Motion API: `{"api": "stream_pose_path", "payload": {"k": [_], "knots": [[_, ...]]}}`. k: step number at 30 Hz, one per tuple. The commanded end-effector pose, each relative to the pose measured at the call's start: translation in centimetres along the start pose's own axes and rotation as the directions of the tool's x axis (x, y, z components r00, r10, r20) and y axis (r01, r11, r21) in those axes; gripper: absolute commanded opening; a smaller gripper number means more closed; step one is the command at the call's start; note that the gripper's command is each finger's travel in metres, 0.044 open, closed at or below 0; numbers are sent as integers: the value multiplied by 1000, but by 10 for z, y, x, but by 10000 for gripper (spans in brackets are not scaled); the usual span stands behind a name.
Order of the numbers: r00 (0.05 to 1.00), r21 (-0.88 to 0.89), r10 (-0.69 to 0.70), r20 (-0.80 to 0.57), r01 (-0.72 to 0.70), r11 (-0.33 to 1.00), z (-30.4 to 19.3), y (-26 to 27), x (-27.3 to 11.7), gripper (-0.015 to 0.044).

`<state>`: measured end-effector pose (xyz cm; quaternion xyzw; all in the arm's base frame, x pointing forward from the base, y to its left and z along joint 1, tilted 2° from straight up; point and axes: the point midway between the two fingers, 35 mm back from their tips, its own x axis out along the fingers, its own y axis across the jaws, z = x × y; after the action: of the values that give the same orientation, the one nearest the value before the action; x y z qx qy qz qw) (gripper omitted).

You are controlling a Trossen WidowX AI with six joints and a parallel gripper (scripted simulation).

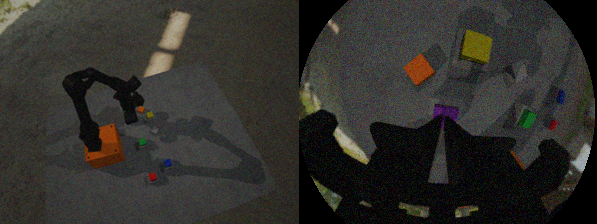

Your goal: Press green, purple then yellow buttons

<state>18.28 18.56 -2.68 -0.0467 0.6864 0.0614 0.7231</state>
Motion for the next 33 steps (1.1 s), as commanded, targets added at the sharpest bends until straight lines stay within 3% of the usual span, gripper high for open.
{"api": "stream_pose_path", "payload": {"k": [1,20,24,28,33], "knots": [[1000,4,-8,-2,8,1000,-2,-2,5,20],[1000,4,-8,-2,8,1000,-2,-2,5,20],[1000,4,-7,-1,7,1000,-1,-1,-26,20],[1000,4,-7,-2,7,1000,-1,-1,-31,20],[1000,4,-7,-1,7,1000,-1,-1,-90,20]]}}
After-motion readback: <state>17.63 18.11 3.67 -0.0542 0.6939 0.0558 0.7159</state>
